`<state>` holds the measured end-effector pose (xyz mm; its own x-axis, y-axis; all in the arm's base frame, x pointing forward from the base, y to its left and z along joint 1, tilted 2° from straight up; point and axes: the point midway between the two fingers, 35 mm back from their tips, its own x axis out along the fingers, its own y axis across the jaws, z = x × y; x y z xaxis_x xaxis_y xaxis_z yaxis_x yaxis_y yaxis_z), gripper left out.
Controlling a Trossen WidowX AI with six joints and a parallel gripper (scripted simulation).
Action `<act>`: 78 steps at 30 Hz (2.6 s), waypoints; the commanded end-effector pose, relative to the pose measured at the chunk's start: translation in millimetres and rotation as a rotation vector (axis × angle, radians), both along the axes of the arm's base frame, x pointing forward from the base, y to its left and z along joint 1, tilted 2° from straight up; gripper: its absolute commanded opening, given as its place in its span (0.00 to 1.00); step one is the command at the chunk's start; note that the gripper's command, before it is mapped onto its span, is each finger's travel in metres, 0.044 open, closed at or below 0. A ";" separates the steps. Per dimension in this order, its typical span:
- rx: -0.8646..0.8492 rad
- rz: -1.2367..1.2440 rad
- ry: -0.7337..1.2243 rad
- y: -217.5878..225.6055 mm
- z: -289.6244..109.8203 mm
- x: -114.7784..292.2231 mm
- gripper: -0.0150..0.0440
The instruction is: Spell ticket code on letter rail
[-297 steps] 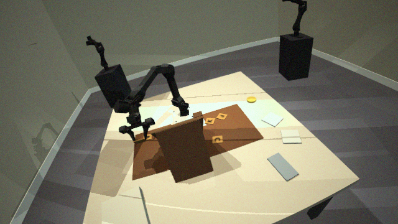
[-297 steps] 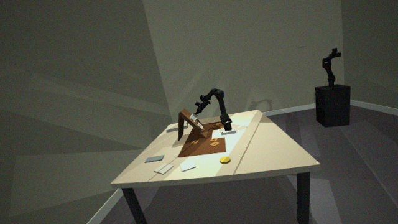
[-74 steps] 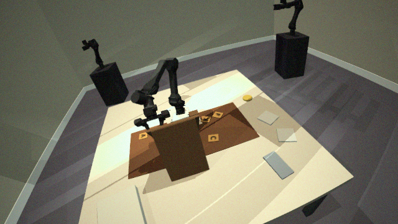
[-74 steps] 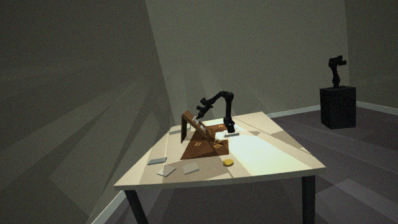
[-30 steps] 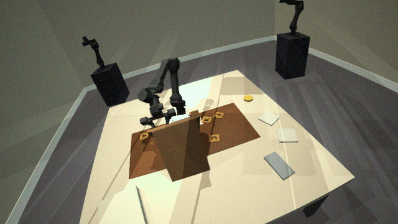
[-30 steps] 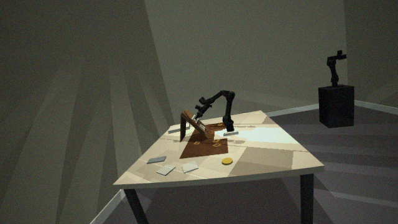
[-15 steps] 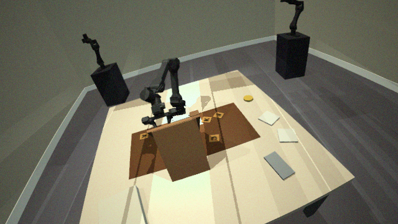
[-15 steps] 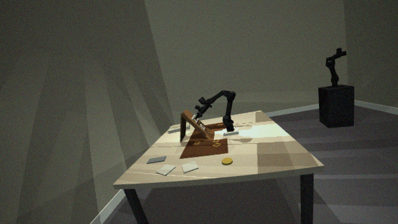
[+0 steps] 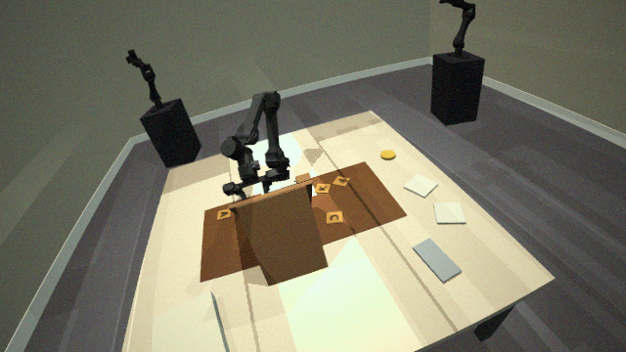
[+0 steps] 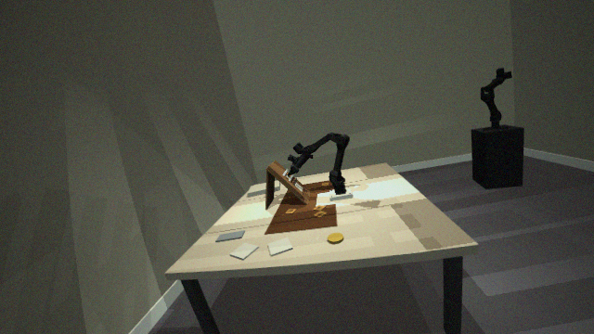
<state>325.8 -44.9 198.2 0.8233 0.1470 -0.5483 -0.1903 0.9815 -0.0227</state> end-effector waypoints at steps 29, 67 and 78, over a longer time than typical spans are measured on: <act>0.000 -0.005 -0.007 17.4 1.2 -3.8 0.25; 0.001 -0.005 -0.006 27.2 3.4 -11.7 0.75; 0.001 -0.005 -0.006 26.6 8.9 -18.0 0.75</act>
<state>311.3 -18.9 202.2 0.8229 0.1403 -0.5506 -0.1797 0.9836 -0.0180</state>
